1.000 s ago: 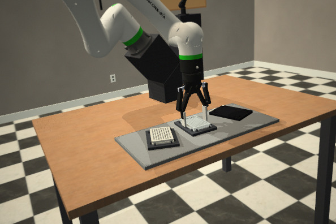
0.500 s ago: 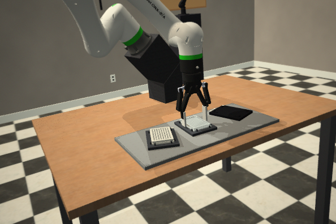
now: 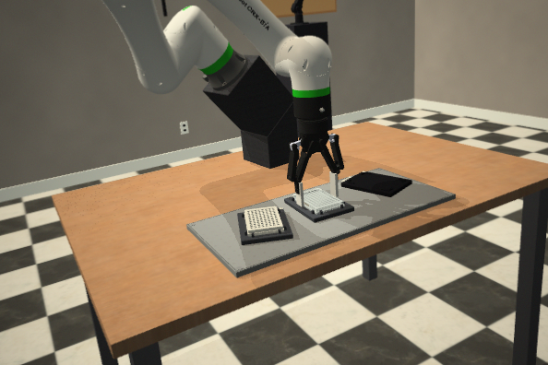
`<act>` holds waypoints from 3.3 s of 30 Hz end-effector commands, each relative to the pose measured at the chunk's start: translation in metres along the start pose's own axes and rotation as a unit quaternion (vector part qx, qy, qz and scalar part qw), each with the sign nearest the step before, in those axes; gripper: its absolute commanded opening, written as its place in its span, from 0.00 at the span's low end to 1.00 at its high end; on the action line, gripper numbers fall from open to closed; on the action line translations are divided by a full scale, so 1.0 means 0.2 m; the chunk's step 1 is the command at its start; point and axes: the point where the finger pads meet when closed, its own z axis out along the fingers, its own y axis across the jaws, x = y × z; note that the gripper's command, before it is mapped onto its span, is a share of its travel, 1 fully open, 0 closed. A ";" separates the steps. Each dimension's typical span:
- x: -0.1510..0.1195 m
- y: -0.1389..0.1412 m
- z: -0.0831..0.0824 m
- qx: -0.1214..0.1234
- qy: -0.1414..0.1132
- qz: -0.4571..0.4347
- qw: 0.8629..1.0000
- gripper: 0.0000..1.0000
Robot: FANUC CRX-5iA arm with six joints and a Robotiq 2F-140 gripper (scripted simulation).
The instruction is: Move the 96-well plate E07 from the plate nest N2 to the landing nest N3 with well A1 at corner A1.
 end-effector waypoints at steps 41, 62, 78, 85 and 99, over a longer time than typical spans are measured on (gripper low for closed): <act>0.00 0.00 -0.13 0.000 0.000 0.000 1.000 0.66; 0.00 0.00 -0.23 0.000 0.000 0.000 1.000 0.66; 0.00 0.00 -0.23 0.000 0.000 0.000 1.000 0.66; 0.00 0.00 -0.23 0.000 0.000 0.000 1.000 0.66; 0.00 0.00 -0.23 0.000 0.000 0.000 1.000 0.66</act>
